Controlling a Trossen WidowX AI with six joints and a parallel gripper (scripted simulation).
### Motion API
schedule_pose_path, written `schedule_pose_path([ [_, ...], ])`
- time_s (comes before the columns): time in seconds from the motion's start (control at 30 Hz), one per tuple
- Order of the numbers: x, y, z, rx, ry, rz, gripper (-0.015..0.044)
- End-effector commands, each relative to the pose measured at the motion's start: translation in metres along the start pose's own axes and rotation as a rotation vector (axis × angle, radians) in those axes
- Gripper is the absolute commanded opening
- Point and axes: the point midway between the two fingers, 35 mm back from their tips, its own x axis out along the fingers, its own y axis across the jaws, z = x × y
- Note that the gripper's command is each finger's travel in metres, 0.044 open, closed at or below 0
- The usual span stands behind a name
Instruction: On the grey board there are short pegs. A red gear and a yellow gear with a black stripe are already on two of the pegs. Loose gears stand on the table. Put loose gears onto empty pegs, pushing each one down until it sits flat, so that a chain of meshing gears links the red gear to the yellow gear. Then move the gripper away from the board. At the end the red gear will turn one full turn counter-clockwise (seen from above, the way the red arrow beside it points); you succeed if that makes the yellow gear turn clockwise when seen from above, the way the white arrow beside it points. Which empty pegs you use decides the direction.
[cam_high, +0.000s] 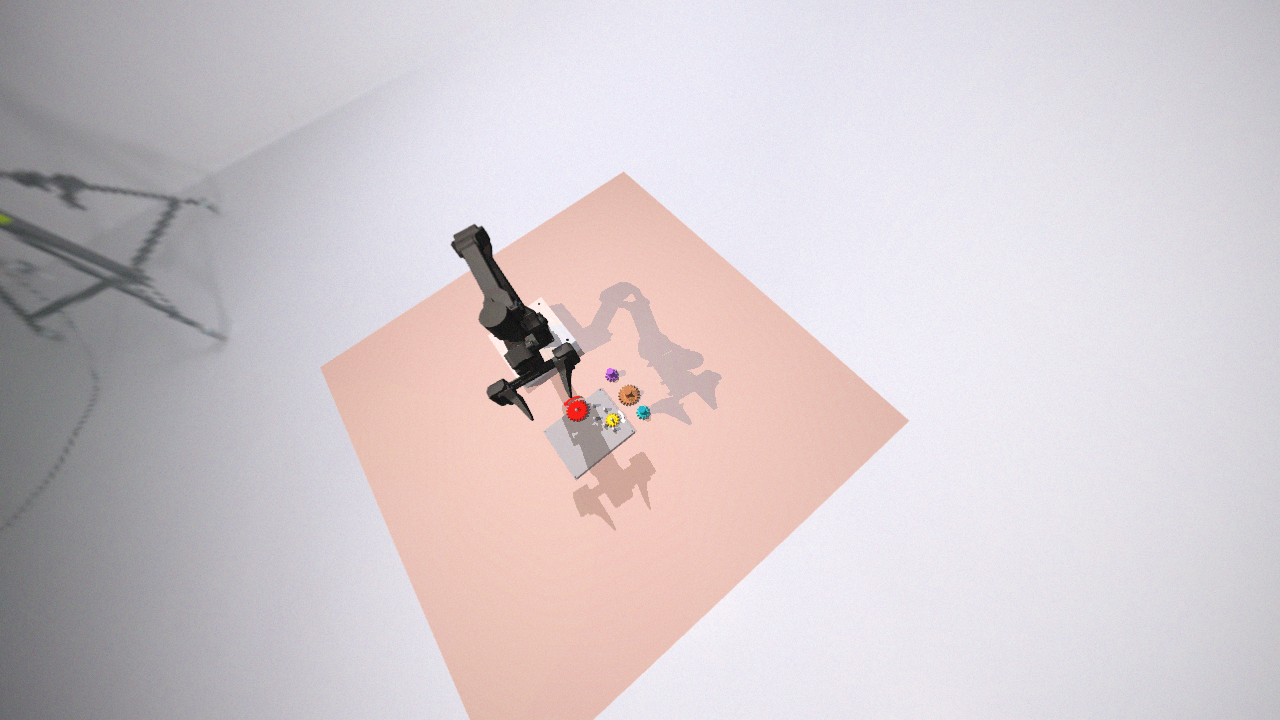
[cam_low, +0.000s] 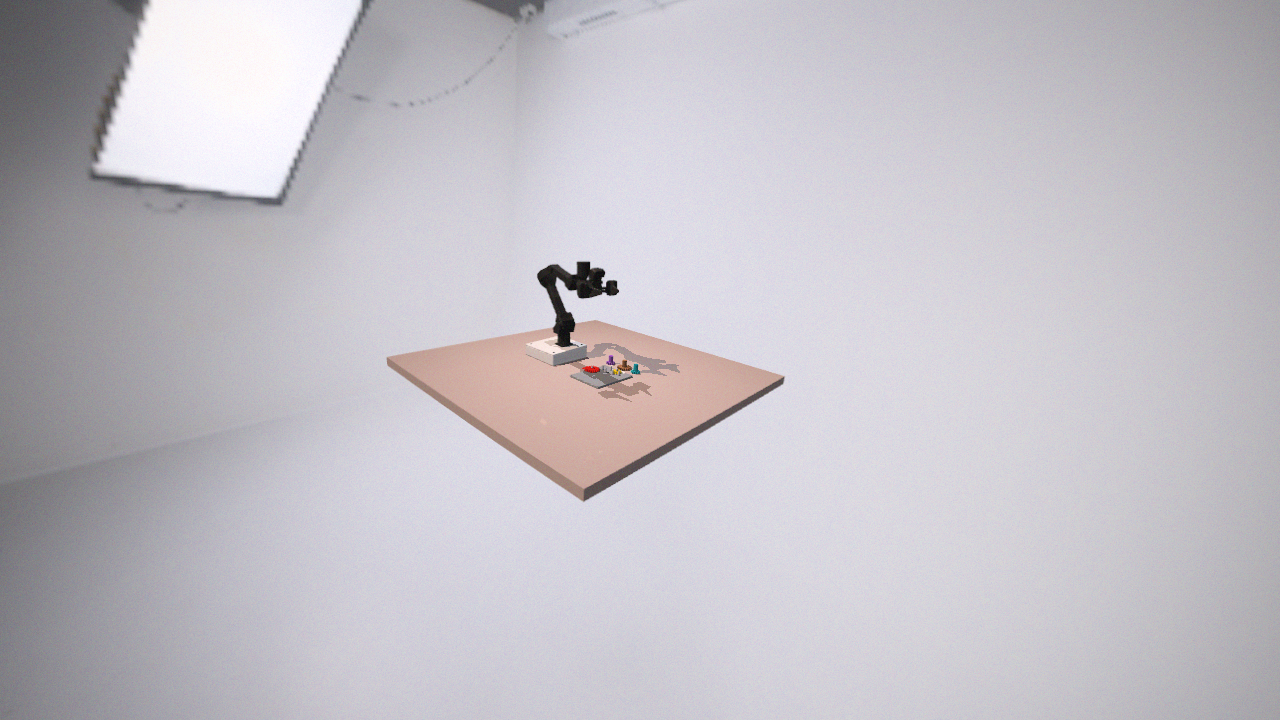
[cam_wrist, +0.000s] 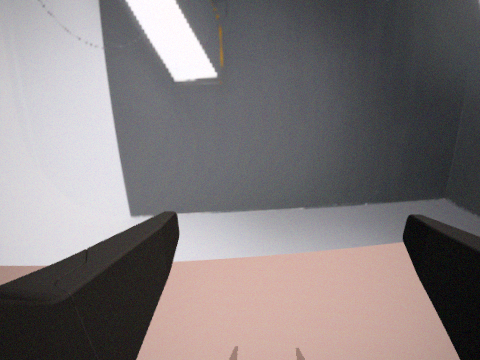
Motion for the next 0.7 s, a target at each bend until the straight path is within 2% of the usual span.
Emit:
schedule_pose_path([
  [0.0,0.002,0.001,-0.002,-0.003,0.010,0.003,0.0426],
  [0.03,0.006,0.004,-0.006,-0.012,0.041,0.014,0.0440],
  [0.2,0.043,0.042,-0.057,-0.121,0.338,0.133,0.0440],
  [0.33,0.060,0.074,-0.103,-0.235,0.577,0.247,0.0440],
  [0.5,0.062,0.110,-0.162,-0.402,0.869,0.399,0.0440],
  [0.67,0.049,0.140,-0.217,-0.584,1.149,0.575,0.0440],
])
